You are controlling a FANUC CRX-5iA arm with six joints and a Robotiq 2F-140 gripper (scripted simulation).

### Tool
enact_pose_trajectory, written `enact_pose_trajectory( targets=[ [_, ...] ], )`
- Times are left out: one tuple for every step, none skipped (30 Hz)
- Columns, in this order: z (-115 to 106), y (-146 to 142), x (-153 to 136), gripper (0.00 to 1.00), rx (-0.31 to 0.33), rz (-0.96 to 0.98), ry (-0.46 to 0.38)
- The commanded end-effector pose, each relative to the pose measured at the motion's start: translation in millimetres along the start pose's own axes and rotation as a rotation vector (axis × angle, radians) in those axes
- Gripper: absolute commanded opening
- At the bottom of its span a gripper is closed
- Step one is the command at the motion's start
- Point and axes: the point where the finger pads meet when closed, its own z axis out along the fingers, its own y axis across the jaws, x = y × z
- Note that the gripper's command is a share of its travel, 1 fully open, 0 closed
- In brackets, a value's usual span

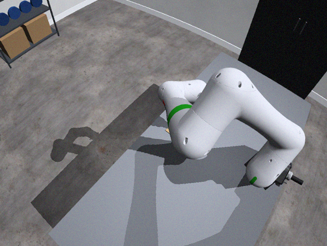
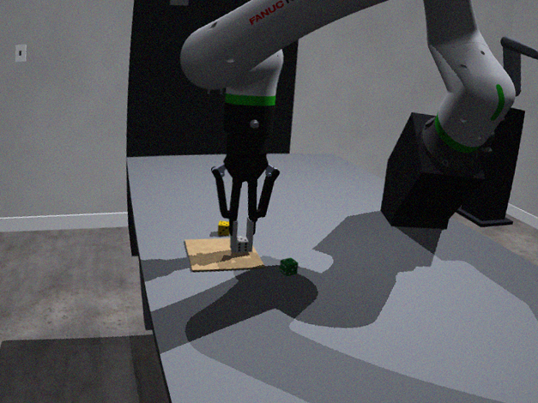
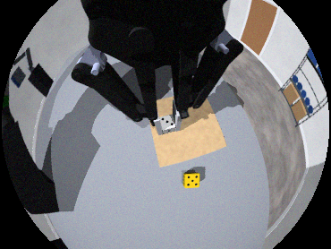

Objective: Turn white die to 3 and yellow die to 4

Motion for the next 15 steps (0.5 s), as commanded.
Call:
enact_pose_trajectory(
  targets=[
    [-0.2, -0.1, 0.2, 0.13, 0.000, 0.000, 0.000],
    [-0.2, -0.1, 0.2, 0.13, 0.000, 0.000, 0.000],
    [-0.2, -0.1, 0.2, 0.13, 0.000, 0.000, 0.000],
    [-0.2, -0.1, 0.2, 0.13, 0.000, 0.000, 0.000],
    [-0.2, -0.1, 0.2, 0.13, 0.000, 0.000, 0.000],
    [-0.2, -0.1, 0.2, 0.13, 0.000, 0.000, 0.000],
    [-0.2, -0.1, 0.2, 0.13, 0.000, 0.000, 0.000],
    [-0.2, -0.1, 0.2, 0.13, 0.000, 0.000, 0.000],
    [-0.2, -0.1, 0.2, 0.13, 0.000, 0.000, 0.000],
    [-0.2, -0.1, 0.2, 0.13, 0.000, 0.000, 0.000],
    [-0.2, -0.1, 0.2, 0.13, 0.000, 0.000, 0.000],
    [-0.2, -0.1, 0.2, 0.13, 0.000, 0.000, 0.000],
    [-0.2, -0.1, 0.2, 0.13, 0.000, 0.000, 0.000],
    [-0.2, -0.1, 0.2, 0.13, 0.000, 0.000, 0.000],
    [-0.2, -0.1, 0.2, 0.13, 0.000, 0.000, 0.000]
  ],
)
